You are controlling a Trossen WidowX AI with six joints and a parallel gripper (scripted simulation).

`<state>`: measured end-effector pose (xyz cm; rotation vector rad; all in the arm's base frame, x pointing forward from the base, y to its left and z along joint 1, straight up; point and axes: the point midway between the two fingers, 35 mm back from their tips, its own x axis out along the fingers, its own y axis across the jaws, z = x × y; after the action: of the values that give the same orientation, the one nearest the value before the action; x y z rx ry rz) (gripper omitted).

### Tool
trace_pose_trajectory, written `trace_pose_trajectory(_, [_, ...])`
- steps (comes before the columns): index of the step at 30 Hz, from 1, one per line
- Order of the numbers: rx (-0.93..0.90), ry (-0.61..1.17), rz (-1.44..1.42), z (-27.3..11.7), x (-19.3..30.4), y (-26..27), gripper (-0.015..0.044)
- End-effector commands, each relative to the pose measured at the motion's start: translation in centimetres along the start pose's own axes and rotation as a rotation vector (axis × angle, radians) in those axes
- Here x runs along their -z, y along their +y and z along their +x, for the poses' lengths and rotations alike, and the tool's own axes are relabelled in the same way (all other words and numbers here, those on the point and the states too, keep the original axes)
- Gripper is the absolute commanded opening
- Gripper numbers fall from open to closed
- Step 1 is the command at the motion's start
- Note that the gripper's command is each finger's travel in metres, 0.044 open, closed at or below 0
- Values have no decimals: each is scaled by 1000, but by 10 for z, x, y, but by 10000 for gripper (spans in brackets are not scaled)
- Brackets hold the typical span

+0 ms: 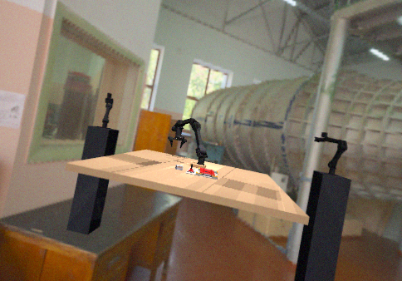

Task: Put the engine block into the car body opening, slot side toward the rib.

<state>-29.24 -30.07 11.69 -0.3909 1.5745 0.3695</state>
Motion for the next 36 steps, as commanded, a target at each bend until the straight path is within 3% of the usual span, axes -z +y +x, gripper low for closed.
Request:
trace_pose_trajectory(1, [8,-4,-20,-1,-2,-3,440])
trace_pose_trajectory(9, [13,3,-65,-8,-75,-119,440])
trace_pose_trajectory(20, [31,-14,-55,-13,-252,-235,440])
trace_pose_trajectory(28, [35,-33,-42,-17,-404,-251,440])
trace_pose_trajectory(36, [30,-50,-29,-20,-545,-209,440])
